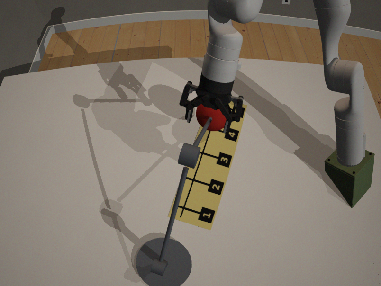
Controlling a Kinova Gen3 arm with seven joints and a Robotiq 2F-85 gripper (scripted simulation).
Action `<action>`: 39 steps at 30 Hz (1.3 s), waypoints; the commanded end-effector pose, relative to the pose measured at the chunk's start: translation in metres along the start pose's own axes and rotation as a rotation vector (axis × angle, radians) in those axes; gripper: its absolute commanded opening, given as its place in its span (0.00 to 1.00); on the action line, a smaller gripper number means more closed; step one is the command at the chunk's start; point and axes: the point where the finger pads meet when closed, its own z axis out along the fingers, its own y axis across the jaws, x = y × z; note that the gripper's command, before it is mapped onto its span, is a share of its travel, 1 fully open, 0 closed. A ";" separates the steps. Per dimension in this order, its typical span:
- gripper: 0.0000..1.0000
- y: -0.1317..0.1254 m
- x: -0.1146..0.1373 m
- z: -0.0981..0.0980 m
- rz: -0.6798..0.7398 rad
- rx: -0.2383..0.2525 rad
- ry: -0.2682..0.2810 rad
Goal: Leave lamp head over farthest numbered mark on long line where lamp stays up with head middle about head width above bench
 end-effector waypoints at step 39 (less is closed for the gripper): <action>1.00 0.000 -0.001 -0.048 0.000 0.001 -0.001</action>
